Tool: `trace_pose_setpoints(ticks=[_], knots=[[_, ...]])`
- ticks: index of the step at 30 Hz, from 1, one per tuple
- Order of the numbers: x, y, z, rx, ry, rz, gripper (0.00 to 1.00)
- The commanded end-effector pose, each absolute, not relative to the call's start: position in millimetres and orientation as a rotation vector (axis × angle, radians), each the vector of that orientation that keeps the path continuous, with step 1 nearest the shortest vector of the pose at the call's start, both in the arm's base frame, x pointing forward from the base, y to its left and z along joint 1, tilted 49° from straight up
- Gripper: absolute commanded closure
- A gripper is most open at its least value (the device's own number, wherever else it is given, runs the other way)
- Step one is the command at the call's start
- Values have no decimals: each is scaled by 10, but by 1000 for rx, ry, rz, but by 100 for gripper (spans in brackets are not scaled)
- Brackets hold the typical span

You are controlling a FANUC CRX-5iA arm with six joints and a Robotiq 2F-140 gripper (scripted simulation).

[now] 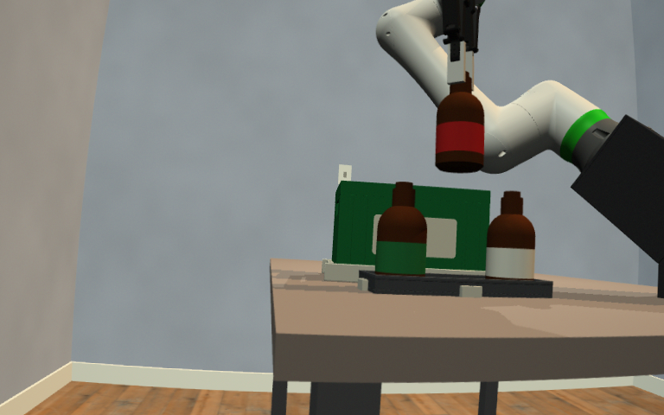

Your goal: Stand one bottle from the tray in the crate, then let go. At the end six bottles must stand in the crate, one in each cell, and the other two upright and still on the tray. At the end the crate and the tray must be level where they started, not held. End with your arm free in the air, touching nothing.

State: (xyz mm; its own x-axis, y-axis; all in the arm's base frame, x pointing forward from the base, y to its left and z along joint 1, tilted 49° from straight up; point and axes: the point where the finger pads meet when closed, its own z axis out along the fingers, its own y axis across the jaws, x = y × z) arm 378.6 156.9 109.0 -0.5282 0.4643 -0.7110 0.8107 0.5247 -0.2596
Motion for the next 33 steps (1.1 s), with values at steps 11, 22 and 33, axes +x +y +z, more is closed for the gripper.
trace_pose_setpoints(ticks=[11, 22, 33], knots=[[3781, 1564, 1096, 1032, 2191, -787, 100], [3766, 1543, 1114, 1032, 2191, -787, 100], [3727, 1489, 1158, 1032, 2191, -787, 100]])
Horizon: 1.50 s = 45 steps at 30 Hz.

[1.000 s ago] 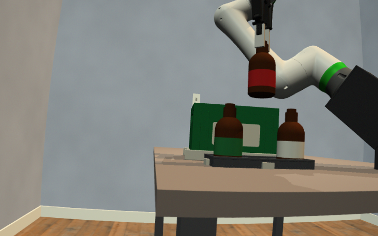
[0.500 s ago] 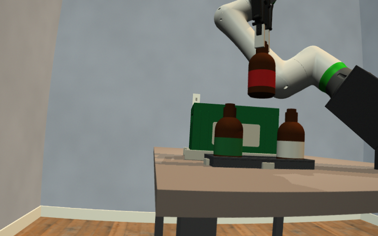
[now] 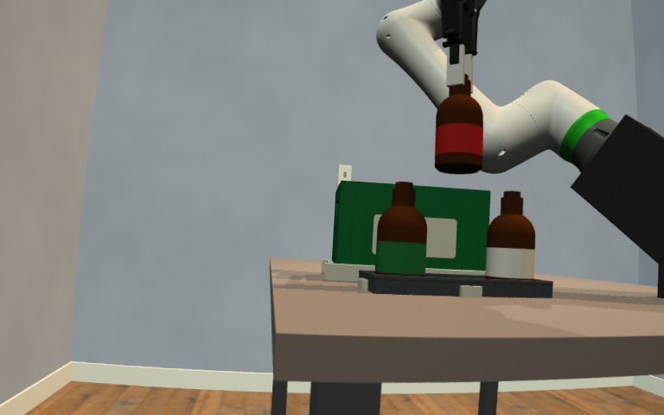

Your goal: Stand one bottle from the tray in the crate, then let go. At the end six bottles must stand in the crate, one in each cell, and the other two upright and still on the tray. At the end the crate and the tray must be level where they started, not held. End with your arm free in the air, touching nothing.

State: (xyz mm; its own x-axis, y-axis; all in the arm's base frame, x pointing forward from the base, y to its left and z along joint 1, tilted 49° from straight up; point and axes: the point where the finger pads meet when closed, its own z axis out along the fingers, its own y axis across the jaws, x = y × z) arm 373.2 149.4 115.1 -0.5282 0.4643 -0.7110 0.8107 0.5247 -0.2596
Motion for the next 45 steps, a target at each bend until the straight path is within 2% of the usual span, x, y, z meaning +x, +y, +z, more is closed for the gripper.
trace_pose_setpoints(ticks=[1, 45], knots=[[3723, 1483, 1163, 1032, 2191, -787, 100], [3409, 1043, 1521, 1032, 2191, -787, 100]])
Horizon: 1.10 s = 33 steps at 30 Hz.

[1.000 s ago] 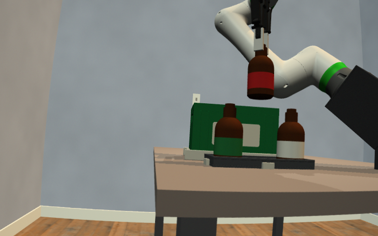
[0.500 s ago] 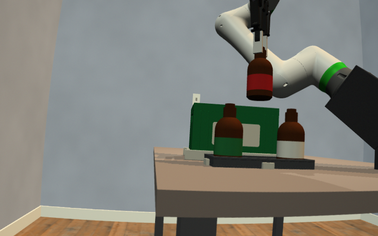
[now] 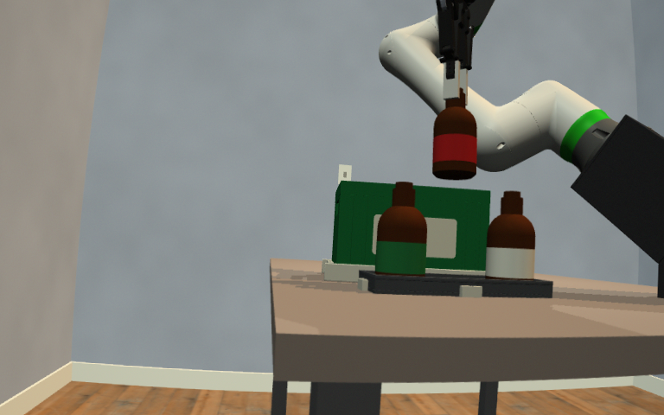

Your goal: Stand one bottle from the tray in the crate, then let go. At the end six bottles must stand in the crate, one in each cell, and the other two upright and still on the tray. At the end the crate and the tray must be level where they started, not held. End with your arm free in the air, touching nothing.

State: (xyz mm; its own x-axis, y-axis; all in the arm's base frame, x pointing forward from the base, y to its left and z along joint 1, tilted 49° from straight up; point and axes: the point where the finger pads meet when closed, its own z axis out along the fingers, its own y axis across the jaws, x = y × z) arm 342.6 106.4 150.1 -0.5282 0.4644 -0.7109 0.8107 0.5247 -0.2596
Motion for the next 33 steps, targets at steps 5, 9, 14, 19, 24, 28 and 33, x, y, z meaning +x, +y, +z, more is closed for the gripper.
trace_pose_setpoints(ticks=[5, 9, 14, 19, 24, 28, 33], knots=[[3353, 964, 1585, 1032, 2191, -787, 100], [3306, 899, 1639, 1032, 2191, -787, 100], [3271, 850, 1679, 1032, 2191, -787, 100], [3211, 766, 1747, 1032, 2191, -787, 100], [3151, 682, 1816, 1032, 2191, -787, 100], [3115, 632, 1857, 1032, 2191, -787, 100], [3068, 565, 1911, 1032, 2191, -787, 100]])
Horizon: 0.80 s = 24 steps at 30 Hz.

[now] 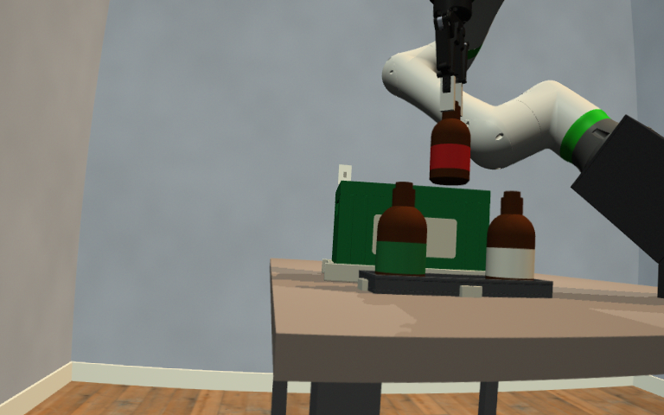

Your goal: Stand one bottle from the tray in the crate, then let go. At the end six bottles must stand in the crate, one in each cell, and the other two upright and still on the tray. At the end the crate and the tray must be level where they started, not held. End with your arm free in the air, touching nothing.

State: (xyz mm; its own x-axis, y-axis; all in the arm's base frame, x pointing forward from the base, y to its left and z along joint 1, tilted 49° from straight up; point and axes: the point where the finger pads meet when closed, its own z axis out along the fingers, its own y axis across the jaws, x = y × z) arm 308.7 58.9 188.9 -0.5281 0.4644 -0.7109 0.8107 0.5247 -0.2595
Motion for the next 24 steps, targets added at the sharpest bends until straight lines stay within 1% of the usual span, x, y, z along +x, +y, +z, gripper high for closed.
trace_pose_setpoints(ticks=[1, 24], knots=[[3056, 549, 1924, 1032, 2191, -787, 100], [2828, 229, 2185, 1032, 2191, -787, 100]])
